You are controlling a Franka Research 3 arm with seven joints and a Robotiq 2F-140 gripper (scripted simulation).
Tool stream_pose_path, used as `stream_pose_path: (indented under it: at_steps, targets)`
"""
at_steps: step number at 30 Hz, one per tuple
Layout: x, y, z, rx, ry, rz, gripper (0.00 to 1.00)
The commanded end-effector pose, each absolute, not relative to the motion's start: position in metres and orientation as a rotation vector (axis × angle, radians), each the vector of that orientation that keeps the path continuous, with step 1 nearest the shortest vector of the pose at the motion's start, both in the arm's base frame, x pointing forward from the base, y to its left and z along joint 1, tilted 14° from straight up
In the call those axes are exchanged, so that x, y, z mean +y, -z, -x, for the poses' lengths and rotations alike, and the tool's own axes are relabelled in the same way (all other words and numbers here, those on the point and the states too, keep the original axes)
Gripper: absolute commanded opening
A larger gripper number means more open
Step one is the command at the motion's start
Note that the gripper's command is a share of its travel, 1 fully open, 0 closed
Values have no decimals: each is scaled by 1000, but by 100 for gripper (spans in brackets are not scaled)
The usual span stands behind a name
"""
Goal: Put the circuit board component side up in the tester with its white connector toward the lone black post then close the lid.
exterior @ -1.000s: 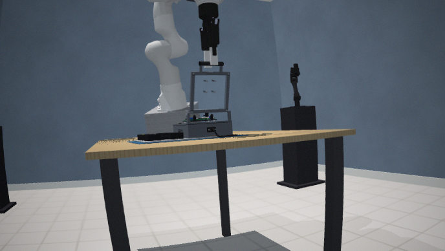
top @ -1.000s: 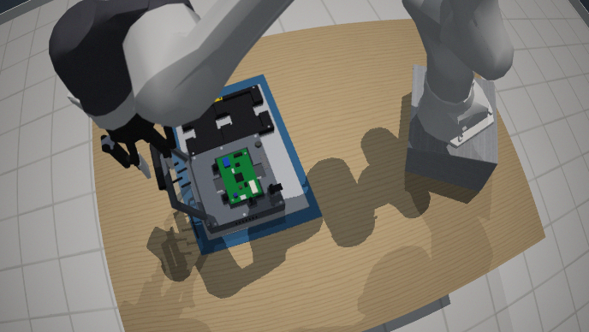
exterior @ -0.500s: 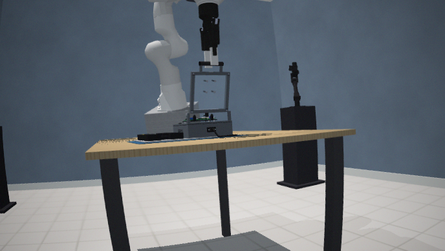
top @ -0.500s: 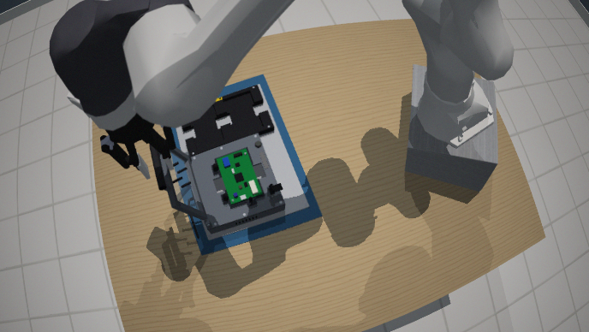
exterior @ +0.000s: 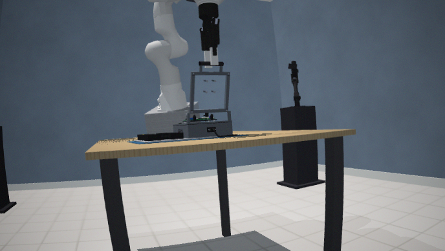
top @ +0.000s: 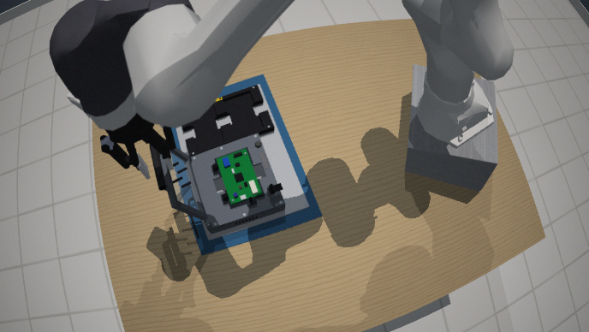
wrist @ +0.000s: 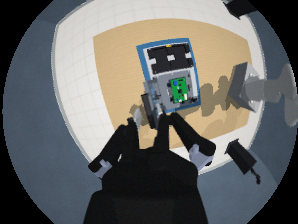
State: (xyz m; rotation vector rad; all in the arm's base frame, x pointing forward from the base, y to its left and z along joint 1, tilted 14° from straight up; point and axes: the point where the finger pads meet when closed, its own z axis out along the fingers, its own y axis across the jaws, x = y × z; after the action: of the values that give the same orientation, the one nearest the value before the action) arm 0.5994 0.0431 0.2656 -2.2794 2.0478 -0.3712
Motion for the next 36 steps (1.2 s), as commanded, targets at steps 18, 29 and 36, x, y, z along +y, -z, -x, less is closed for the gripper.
stream_pose_path:
  at_steps: [18,29,36]
  targets:
    - [41,-264,-599,2050,367,2277,0]
    - [41,-264,-599,2050,367,2277,0]
    - [41,-264,-599,2050,367,2277,0]
